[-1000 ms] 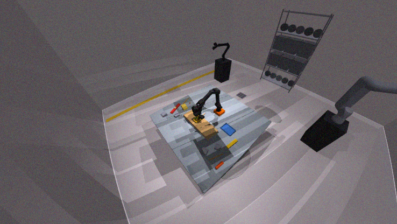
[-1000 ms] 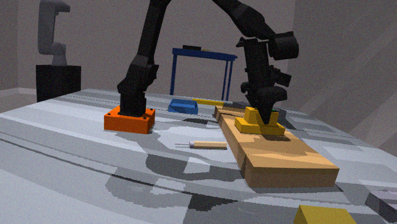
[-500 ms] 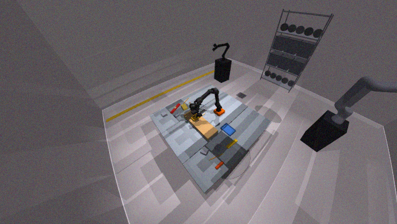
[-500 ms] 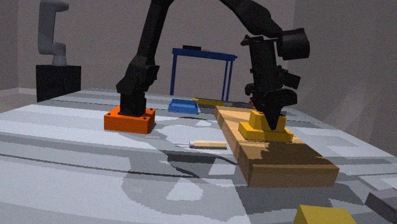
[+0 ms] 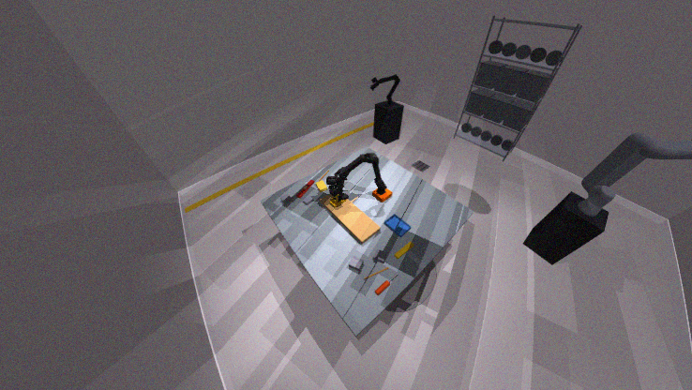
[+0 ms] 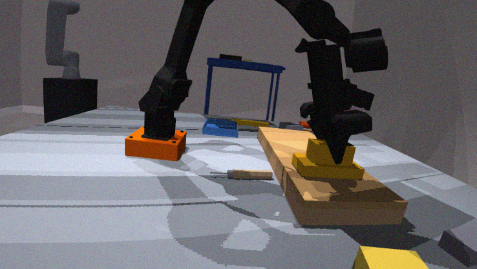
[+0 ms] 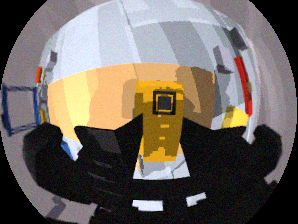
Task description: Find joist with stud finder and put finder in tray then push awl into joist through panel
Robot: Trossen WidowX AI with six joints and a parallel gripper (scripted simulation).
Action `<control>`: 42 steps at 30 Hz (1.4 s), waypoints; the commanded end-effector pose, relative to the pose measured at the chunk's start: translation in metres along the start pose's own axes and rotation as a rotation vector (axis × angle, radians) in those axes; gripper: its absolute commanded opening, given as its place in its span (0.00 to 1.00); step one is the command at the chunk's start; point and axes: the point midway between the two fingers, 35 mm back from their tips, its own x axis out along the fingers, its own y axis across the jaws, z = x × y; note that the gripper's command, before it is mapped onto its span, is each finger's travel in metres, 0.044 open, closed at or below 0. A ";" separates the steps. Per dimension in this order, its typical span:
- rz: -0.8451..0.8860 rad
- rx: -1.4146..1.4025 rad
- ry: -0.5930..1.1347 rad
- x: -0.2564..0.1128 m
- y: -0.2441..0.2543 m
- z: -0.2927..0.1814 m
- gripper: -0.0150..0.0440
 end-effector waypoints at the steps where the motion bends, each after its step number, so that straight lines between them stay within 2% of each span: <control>1: -0.012 0.002 0.002 0.000 -0.018 0.000 0.25; 15: -0.016 0.000 0.003 -0.001 -0.061 -0.001 0.25; 29: -0.009 0.000 0.000 -0.002 -0.056 0.000 0.25; 42: -0.013 0.000 0.001 -0.053 -0.060 0.018 0.25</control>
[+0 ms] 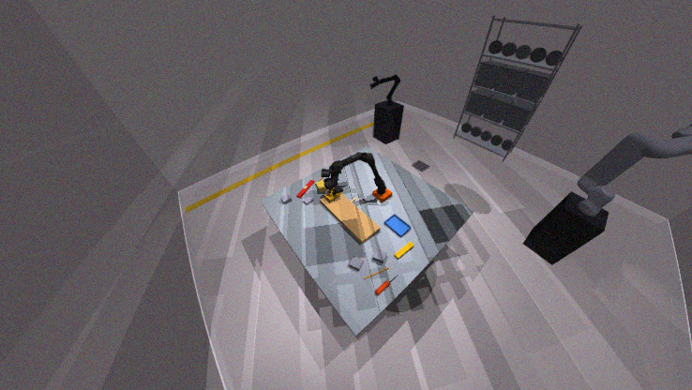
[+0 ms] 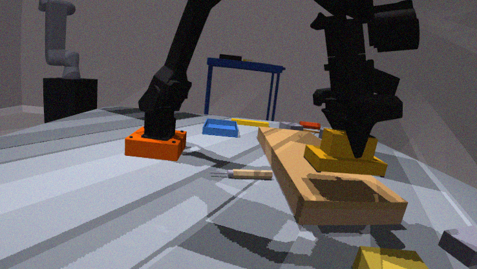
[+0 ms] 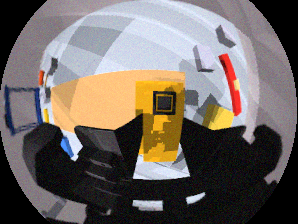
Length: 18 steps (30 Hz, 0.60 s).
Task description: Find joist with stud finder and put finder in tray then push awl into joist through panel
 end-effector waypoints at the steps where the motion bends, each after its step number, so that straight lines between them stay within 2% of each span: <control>1: -0.013 -0.004 -0.013 -0.025 -0.002 0.009 0.25; 10: -0.015 -0.004 -0.012 -0.065 -0.001 0.015 0.25; 18: -0.003 -0.042 -0.012 -0.063 0.015 0.022 0.25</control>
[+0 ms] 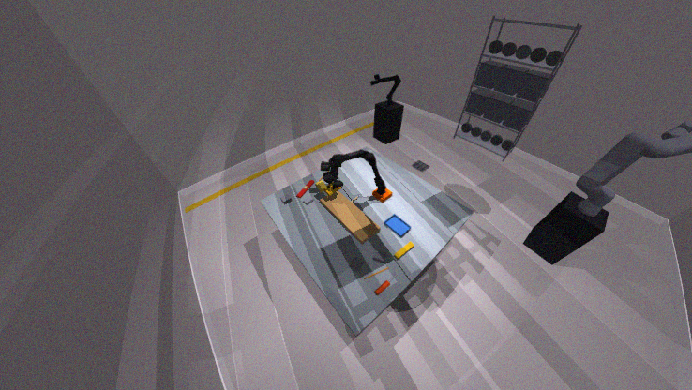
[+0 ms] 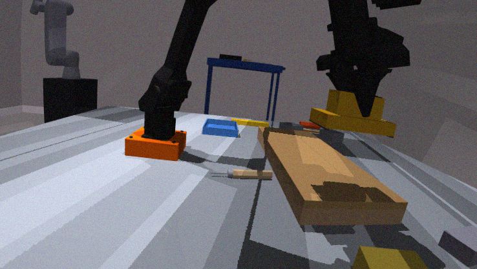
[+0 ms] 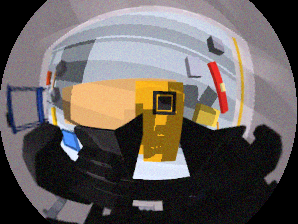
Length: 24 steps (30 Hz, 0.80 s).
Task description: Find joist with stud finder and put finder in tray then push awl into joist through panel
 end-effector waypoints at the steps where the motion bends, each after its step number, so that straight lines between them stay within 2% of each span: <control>1: 0.010 -0.048 -0.005 -0.001 0.017 0.009 0.25; 24: 0.128 -0.402 -0.010 0.015 0.172 0.037 0.25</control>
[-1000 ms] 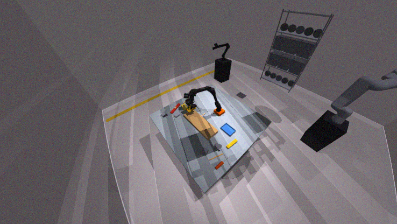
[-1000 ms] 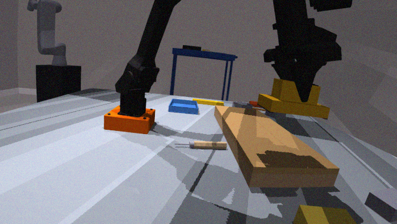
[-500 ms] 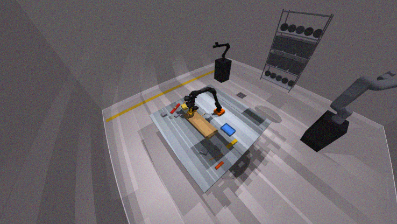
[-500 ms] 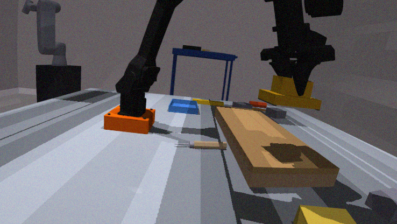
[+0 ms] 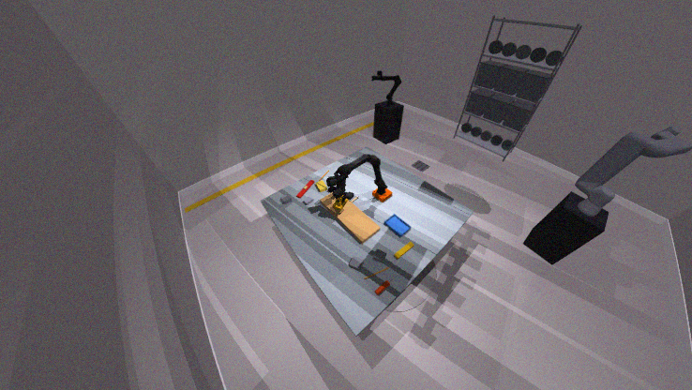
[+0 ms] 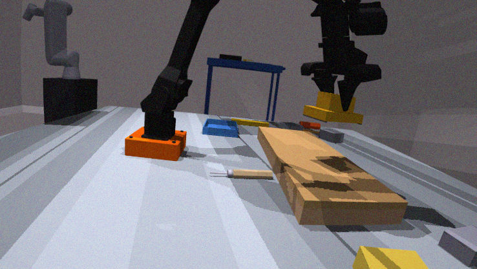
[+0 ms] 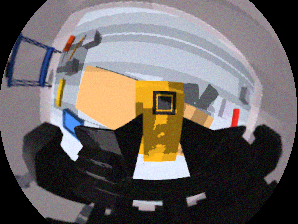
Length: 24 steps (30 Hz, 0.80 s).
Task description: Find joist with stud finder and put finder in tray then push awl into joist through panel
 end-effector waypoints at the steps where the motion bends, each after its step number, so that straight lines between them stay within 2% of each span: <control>1: 0.012 -0.063 -0.009 0.001 0.027 0.011 0.25; 24: 0.126 -0.418 -0.012 0.016 0.177 0.031 0.25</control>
